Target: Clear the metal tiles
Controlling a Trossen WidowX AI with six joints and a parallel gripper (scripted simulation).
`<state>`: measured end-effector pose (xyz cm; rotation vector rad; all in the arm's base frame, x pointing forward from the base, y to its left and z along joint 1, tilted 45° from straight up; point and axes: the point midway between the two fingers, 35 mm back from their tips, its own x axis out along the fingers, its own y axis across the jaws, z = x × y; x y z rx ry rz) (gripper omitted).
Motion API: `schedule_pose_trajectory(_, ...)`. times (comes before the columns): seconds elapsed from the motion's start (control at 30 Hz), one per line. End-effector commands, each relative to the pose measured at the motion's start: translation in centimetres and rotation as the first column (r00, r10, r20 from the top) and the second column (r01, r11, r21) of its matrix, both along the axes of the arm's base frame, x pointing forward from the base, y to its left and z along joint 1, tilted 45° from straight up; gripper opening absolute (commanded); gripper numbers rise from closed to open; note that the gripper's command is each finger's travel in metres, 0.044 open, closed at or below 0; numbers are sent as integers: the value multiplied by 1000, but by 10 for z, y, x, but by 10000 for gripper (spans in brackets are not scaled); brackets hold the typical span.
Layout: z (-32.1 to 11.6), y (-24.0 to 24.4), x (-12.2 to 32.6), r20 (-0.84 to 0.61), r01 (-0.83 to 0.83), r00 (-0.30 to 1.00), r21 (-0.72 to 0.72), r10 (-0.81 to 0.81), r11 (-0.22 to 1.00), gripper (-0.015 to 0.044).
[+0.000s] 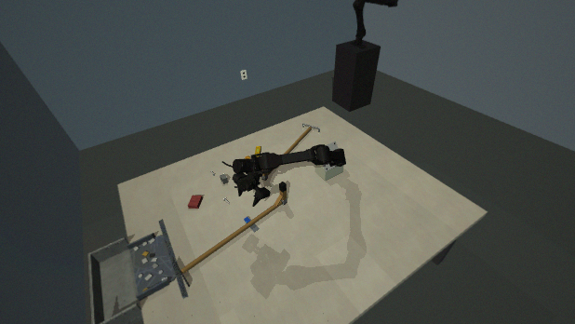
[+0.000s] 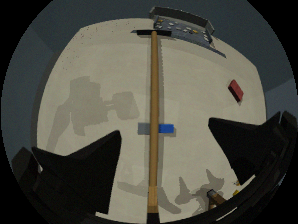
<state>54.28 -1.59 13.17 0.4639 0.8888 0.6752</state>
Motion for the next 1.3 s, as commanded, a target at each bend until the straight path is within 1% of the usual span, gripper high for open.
schedule_pose_trajectory(0.0,11,-15,-6,12,42,999,18,-42,999,440)
schedule_pose_trajectory(0.6,50,-78,-40,68,210,974,76,-215,975,440)
schedule_pose_trajectory(1.27,84,-133,-93,124,372,913,142,-389,917,440)
